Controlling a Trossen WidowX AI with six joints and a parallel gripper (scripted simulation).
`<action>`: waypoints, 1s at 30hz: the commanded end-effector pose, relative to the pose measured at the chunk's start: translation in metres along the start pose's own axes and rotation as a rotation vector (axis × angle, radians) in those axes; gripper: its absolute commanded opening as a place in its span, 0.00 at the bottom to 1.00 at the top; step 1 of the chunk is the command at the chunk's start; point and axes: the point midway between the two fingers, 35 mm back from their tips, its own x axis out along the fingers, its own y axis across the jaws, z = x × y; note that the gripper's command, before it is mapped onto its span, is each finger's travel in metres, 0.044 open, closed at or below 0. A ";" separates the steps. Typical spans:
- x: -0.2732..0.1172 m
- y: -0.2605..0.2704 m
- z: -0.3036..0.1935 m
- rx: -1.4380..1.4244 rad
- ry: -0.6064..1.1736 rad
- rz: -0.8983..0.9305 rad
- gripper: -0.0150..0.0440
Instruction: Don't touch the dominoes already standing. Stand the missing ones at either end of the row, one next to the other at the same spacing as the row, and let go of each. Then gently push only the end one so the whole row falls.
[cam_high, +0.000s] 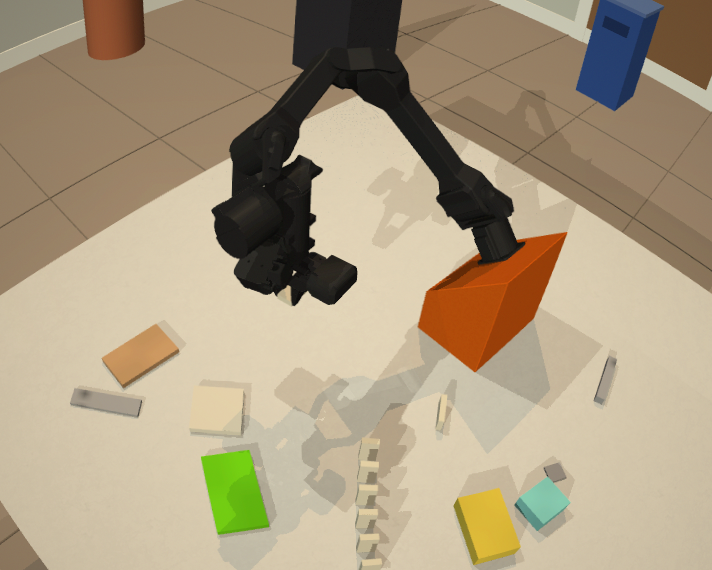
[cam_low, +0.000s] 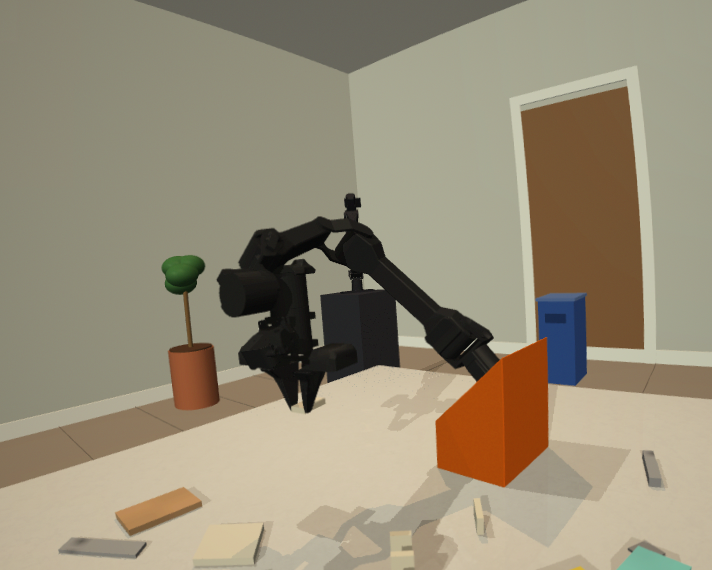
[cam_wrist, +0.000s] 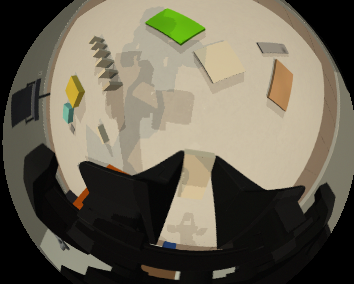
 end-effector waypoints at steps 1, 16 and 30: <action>-0.003 -0.044 -0.041 -0.002 -0.005 -0.009 0.44; 0.008 -0.077 -0.098 0.011 -0.037 0.059 0.44; 0.046 -0.058 -0.086 0.097 -0.276 0.324 0.44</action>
